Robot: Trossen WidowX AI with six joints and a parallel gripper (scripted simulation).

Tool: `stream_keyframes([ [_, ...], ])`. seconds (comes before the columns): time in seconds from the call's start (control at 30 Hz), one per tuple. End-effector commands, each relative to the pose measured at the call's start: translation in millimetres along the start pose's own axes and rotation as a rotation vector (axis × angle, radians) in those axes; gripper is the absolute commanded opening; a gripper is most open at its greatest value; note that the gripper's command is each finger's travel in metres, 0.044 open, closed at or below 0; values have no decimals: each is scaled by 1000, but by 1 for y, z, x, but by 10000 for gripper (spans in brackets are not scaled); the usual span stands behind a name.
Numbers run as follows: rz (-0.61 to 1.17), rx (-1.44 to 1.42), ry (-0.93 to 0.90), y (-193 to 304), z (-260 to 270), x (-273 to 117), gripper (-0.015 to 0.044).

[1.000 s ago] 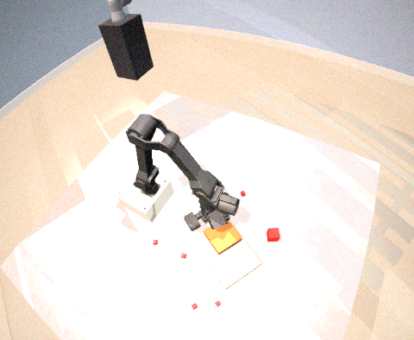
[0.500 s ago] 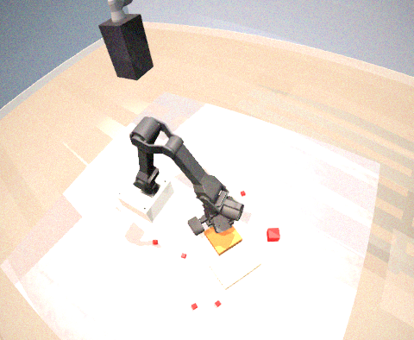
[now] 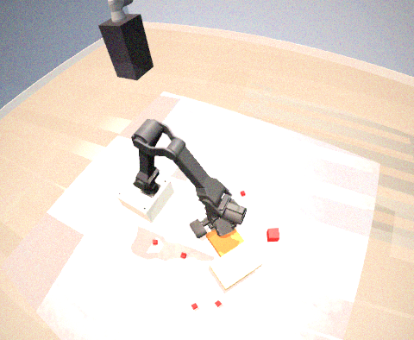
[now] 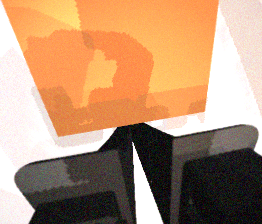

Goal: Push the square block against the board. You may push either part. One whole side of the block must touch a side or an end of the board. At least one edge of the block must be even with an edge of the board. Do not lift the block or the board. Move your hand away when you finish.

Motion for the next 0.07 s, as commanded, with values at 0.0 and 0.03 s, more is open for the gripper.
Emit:
stream_keyframes([
  [0.0, -9, 1, 1, 4, 1, 0, 0],
  [0.03, -9, 1, 1, 5, 1, 0, 0],
])
Point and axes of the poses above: the point midway between the two fingers, 35 mm back from their tips, its own x axis out along the fingers, its own z axis across the jaws, y = z × x, the point moved 7 cm from there along -x, back along the fingers
